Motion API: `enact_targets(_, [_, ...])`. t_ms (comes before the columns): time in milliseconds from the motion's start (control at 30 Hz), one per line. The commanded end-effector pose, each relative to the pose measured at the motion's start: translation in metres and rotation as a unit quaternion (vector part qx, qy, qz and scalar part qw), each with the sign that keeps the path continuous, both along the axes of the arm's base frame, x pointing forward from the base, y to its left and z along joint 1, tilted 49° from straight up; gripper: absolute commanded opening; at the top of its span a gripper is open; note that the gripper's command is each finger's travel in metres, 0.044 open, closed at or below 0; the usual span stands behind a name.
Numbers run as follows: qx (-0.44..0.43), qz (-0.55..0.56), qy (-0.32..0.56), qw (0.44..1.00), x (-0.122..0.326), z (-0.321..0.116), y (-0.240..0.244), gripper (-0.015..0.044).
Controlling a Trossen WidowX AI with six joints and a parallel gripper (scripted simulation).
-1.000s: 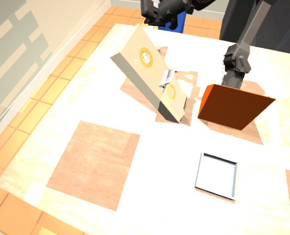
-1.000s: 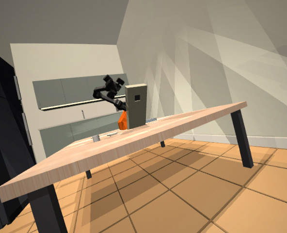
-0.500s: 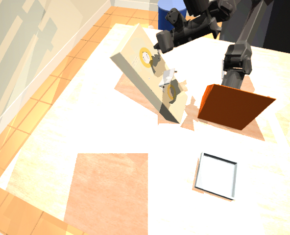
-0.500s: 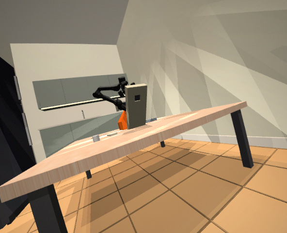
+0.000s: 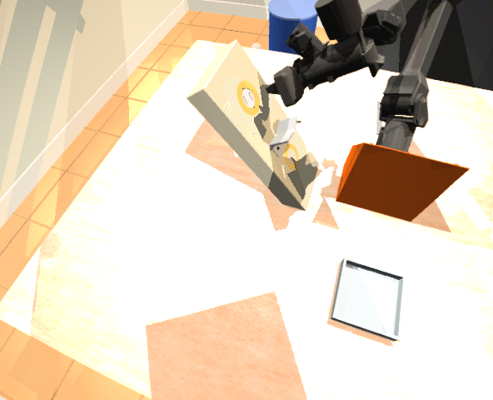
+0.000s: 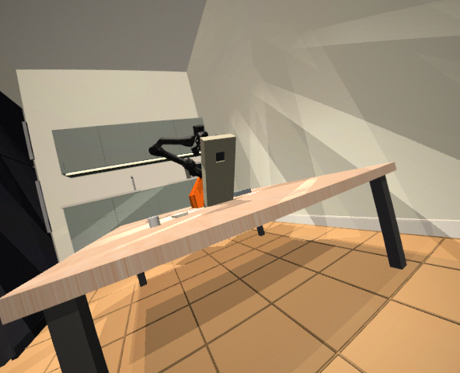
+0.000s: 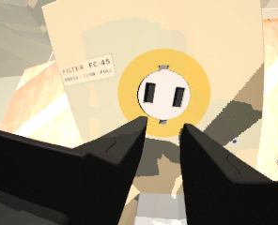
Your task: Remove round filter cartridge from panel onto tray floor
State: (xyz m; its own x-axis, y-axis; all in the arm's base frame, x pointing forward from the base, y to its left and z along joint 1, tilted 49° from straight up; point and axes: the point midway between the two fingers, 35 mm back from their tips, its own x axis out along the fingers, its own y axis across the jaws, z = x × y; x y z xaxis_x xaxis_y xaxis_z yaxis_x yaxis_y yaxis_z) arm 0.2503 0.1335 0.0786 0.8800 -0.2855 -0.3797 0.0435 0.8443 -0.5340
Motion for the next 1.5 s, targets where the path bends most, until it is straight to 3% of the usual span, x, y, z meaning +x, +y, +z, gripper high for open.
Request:
enact_targets(0, [-0.005,-0.001,0.003,1.0,0.003,-0.004,-0.001,0.0096])
enact_targets(1033, [-0.006,0.0,0.0,1.0,0.047,-0.022,-0.017,0.0096])
enact_targets(1467, [-0.006,0.0,0.0,1.0,0.047,-0.026,-0.018,0.0096])
